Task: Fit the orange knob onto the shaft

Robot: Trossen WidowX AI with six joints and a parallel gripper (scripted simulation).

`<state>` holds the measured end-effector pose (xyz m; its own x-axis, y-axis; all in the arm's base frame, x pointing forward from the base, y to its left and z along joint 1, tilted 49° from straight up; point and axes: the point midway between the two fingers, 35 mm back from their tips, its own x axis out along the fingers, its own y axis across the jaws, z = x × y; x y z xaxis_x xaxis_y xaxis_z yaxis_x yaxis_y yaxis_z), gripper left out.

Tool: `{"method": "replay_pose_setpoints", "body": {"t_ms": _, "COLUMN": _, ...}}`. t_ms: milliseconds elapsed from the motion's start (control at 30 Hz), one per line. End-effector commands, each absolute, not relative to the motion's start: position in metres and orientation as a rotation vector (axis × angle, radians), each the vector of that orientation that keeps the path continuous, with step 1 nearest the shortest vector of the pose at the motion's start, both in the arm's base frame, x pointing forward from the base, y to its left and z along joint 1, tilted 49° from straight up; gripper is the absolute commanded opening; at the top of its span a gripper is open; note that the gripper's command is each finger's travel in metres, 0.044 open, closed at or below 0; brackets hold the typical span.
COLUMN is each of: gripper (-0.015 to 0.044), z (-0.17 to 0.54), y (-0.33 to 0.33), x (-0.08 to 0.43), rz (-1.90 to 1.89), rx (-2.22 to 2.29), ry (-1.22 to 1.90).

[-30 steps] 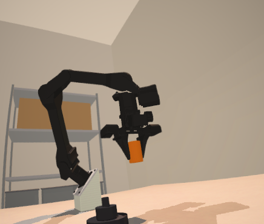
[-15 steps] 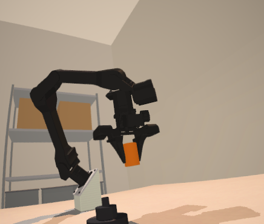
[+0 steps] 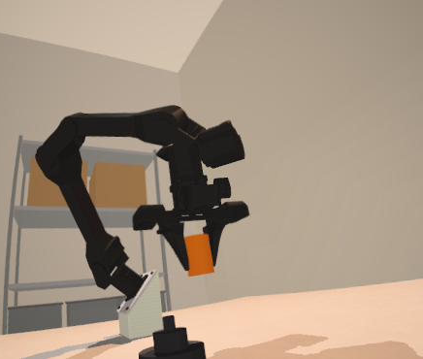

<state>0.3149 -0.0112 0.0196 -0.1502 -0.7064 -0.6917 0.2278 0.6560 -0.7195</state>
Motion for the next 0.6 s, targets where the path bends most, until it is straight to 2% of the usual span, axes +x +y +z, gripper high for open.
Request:
{"method": "replay_pose_setpoints", "body": {"t_ms": 0, "gripper": 0.0000, "z": 0.028, "y": -0.023, "x": 0.320, "rz": -0.852, "rx": -0.421, "ry": 1.501}}
{"method": "replay_pose_setpoints", "body": {"t_ms": 567, "gripper": 0.0000, "z": 0.052, "y": -0.070, "x": 0.327, "rz": -0.871, "rx": -0.442, "ry": 1.496}}
